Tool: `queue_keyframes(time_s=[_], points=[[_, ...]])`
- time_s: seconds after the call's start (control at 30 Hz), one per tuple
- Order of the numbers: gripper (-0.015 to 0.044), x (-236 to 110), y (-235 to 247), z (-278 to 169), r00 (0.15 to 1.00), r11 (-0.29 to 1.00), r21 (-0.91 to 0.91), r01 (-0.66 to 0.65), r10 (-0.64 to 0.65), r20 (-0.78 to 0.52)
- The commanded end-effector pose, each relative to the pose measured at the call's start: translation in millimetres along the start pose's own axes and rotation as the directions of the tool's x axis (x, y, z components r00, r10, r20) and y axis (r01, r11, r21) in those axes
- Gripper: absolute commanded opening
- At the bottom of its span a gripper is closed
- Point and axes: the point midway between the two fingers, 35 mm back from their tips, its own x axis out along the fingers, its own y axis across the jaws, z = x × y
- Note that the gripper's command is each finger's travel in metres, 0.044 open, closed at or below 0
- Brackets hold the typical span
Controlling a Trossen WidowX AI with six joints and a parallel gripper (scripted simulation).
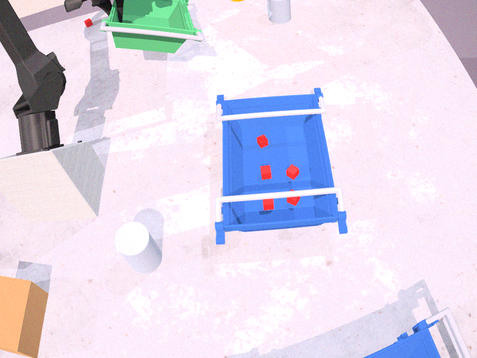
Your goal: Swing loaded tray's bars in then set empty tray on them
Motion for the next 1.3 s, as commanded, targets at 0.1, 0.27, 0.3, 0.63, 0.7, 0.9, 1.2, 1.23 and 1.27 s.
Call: queue_keyframes(time_s=[0.1, 0.27, 0.3, 0.63, 0.7, 0.9, 1.2, 1.23, 1.27], points=[[0.0, 5.3, 20.7, 6.1, 0.999, 1.0, 0.0, -0.003, 0.003, 0.032], [0.0, 11.2, 34.6, 12.6, 0.999, 1.0, 0.003, 0.006, -0.006, 0.054], [0.0, 12.3, 37.4, 14.0, 0.998, 1.0, 0.003, 0.008, -0.008, 0.058], [0.0, 22.4, 65.1, 31.1, 0.995, 0.999, 0.013, 0.032, -0.033, 0.092], [0.0, 24.2, 70.6, 35.1, 0.995, 0.999, 0.016, 0.037, -0.038, 0.097], [0.0, 29.0, 86.7, 48.2, 0.993, 0.998, 0.025, 0.053, -0.055, 0.108], [0.0, 34.9, 109.7, 71.1, 0.99, 0.996, 0.041, 0.076, -0.08, 0.114], [0.0, 35.4, 112.1, 73.9, 0.99, 0.996, 0.043, 0.079, -0.083, 0.114], [0.0, 35.9, 114.6, 76.7, 0.99, 0.996, 0.045, 0.081, -0.086, 0.114]])
